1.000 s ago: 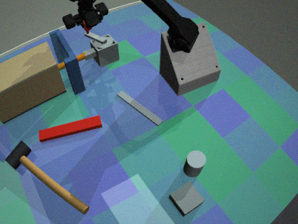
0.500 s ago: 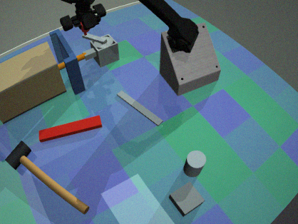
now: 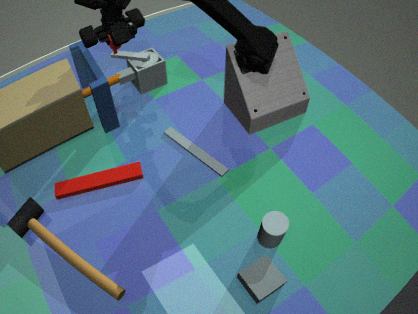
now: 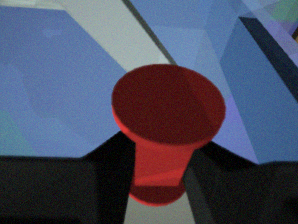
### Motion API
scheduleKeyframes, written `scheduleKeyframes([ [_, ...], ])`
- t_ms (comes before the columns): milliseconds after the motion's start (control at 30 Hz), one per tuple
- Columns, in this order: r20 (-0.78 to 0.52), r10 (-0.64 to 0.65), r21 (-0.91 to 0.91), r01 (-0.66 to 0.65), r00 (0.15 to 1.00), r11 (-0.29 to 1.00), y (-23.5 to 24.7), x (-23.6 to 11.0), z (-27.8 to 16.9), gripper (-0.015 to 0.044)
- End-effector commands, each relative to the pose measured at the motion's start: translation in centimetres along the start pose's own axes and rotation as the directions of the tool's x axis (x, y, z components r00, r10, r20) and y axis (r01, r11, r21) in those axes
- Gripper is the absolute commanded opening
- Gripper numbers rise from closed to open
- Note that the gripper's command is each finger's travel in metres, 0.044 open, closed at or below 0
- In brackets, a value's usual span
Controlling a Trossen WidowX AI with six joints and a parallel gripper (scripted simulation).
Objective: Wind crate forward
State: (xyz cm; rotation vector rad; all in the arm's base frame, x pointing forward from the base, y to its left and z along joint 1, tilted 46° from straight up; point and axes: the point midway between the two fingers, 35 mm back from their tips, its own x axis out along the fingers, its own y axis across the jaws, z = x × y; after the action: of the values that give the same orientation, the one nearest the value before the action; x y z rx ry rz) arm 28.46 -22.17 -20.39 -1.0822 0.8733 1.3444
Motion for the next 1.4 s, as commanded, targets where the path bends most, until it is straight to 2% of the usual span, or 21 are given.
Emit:
scheduleKeyframes([
  [0, 0.026, -0.015, 0.000, 0.015, 1.000, 1.000, -0.8, -0.2, 1.0, 0.0000],
  [1367, 0.030, -0.015, 0.000, 0.015, 0.999, 1.000, -3.0, -1.9, 4.6, 0.0000],
])
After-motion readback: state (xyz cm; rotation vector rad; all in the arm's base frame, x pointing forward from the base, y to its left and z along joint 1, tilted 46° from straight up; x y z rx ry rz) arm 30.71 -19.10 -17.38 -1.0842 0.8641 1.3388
